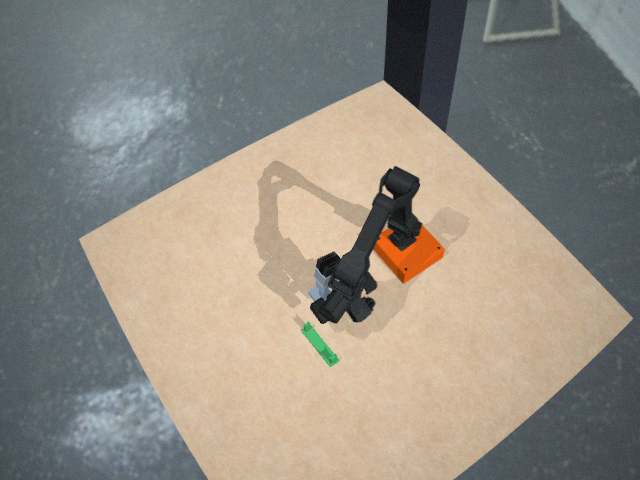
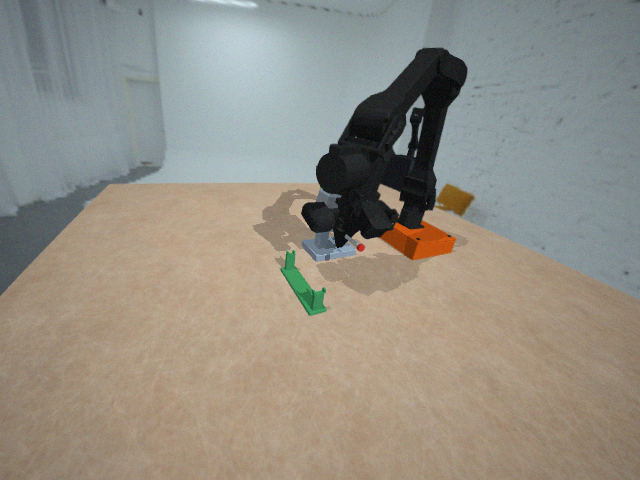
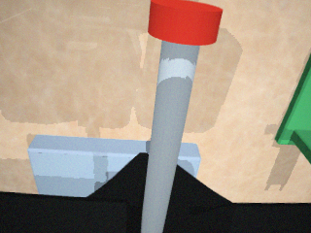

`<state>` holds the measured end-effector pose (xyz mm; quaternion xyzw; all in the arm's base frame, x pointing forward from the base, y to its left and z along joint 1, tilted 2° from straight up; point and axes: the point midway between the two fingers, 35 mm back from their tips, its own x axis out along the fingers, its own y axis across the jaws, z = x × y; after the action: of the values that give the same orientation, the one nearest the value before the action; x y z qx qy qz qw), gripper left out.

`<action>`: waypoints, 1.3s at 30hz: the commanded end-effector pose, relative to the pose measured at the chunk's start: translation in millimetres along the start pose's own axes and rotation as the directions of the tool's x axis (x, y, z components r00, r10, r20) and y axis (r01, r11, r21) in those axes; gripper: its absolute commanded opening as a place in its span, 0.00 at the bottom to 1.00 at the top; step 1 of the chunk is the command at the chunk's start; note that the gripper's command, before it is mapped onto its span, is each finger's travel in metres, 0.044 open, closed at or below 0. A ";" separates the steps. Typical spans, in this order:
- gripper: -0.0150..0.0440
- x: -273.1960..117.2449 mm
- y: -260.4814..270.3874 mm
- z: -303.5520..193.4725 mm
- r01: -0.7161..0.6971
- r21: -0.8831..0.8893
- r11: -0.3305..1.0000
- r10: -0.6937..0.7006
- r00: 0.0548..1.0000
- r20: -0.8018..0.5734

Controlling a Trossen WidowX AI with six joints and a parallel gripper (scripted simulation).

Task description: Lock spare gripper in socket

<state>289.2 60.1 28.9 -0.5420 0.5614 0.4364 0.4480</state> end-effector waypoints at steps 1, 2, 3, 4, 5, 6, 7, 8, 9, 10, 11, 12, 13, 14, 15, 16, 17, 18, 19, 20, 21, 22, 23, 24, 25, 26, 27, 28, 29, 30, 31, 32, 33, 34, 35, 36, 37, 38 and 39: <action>0.25 0.9 -0.2 -3.4 0.002 -0.005 1.000 -0.002 1.000 -0.005; 0.25 1.1 0.0 -4.1 0.002 -0.005 1.000 -0.002 1.000 -0.005; 0.25 1.1 0.0 -4.3 0.001 -0.005 1.000 -0.001 1.000 -0.005; 0.25 1.3 0.0 -4.8 0.001 -0.005 1.000 -0.001 1.000 -0.005; 0.25 1.5 -0.1 -5.6 0.001 -0.005 1.000 -0.001 1.000 -0.005; 0.25 1.7 -0.1 -6.3 0.001 -0.005 1.000 -0.001 1.000 -0.005; 0.25 1.8 -0.1 -6.6 0.001 -0.005 1.000 -0.001 1.000 -0.005; 0.25 1.9 -0.1 -7.0 0.001 -0.005 1.000 -0.001 1.000 -0.005; 0.25 2.1 -0.2 -7.9 0.000 -0.005 1.000 0.000 1.000 -0.005; 0.25 2.3 -0.2 -8.6 0.000 -0.005 1.000 0.000 1.000 -0.005; 0.25 2.4 -0.3 -8.8 0.000 -0.005 1.000 0.000 1.000 -0.005; 0.25 2.5 -0.3 -9.3 0.000 -0.005 1.000 0.000 1.000 -0.005; 0.25 2.7 -0.3 -10.2 -0.001 -0.005 1.000 0.001 1.000 -0.005; 0.25 2.8 -0.4 -10.9 -0.001 -0.005 1.000 0.001 1.000 -0.005; 0.25 2.9 -0.4 -11.2 -0.001 -0.005 1.000 0.001 1.000 -0.005; 0.25 3.0 -0.4 -11.6 -0.001 -0.005 1.000 0.001 1.000 -0.005; 0.25 3.3 -0.3 -12.5 -0.002 -0.006 1.000 0.002 1.000 -0.005; 0.25 3.5 -0.3 -13.2 -0.002 -0.006 1.000 0.002 1.000 -0.005; 0.25 3.5 -0.3 -13.5 -0.002 -0.006 1.000 0.002 1.000 -0.005; 0.25 3.7 -0.3 -13.9 -0.002 -0.006 1.000 0.002 1.000 -0.005; 0.25 3.9 -0.3 -14.8 -0.003 -0.006 1.000 0.003 1.000 -0.005; 0.25 4.1 -0.3 -15.5 -0.003 -0.006 1.000 0.003 1.000 -0.005; 0.25 4.2 -0.3 -15.7 -0.003 -0.006 1.000 0.003 1.000 -0.005; 0.25 4.2 -0.3 -15.7 -0.003 -0.006 1.000 0.003 1.000 -0.005; 0.25 4.2 -0.3 -15.7 -0.003 -0.006 1.000 0.003 1.000 -0.005; 0.25 4.2 -0.3 -15.7 -0.003 -0.006 1.000 0.003 1.000 -0.005; 0.25 4.2 -0.3 -15.7 -0.003 -0.006 1.000 0.003 1.000 -0.005; 0.25 4.2 -0.3 -15.7 -0.003 -0.006 1.000 0.003 1.000 -0.005; 0.25 4.2 -0.3 -15.7 -0.003 -0.006 1.000 0.003 1.000 -0.005; 0.25 4.2 -0.3 -15.7 -0.003 -0.006 1.000 0.003 1.000 -0.005; 0.25 4.2 -0.3 -15.7 -0.003 -0.006 1.000 0.003 1.000 -0.005; 0.30 4.0 0.2 -14.8 -0.006 -0.001 1.000 0.006 1.000 0.000; 0.34 4.0 0.2 -14.8 -0.006 -0.001 1.000 0.006 1.000 0.000; 0.39 4.0 0.2 -14.8 -0.006 -0.001 1.000 0.006 1.000 0.000; 0.43 4.0 0.2 -14.8 -0.006 -0.001 1.000 0.006 1.000 0.000; 0.48 4.0 0.2 -14.8 -0.006 -0.001 1.000 0.006 1.000 0.000; 0.52 4.0 0.2 -14.8 -0.006 -0.001 1.000 0.006 1.000 0.000; 0.57 4.0 0.2 -14.8 -0.006 -0.001 1.000 0.006 1.000 0.000; 0.59 4.0 0.2 -14.8 -0.006 -0.001 1.000 0.006 1.000 0.000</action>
<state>288.4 44.8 28.1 -0.5402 0.5630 0.4383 0.4463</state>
